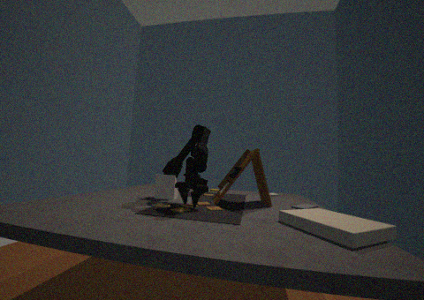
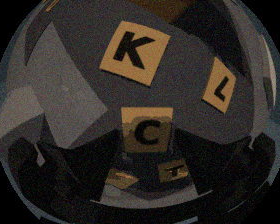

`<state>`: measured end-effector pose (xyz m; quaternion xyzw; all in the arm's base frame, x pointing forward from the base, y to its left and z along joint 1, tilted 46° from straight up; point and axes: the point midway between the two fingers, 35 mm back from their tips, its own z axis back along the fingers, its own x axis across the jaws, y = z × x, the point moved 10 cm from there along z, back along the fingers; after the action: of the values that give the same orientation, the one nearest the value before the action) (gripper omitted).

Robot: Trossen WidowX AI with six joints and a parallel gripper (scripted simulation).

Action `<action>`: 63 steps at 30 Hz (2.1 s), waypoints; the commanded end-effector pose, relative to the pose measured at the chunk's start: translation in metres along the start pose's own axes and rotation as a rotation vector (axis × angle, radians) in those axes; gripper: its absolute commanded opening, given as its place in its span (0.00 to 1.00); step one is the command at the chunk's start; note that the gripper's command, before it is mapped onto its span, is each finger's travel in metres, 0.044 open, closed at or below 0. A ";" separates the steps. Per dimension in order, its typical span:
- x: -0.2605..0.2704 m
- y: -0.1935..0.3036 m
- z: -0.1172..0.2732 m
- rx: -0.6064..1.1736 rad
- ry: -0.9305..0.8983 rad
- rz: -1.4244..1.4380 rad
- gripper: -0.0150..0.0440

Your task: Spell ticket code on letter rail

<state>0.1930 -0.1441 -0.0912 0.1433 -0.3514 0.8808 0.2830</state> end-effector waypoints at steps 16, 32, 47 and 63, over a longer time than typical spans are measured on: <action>0.001 0.000 -0.001 -0.005 0.000 -0.004 0.83; 0.000 0.000 -0.001 -0.005 0.000 -0.004 0.67; 0.002 0.000 0.010 -0.004 0.000 -0.005 0.25; 0.005 -0.001 0.019 -0.004 0.000 -0.005 0.25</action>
<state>0.1900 -0.1537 -0.0770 0.1445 -0.3552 0.8775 0.2878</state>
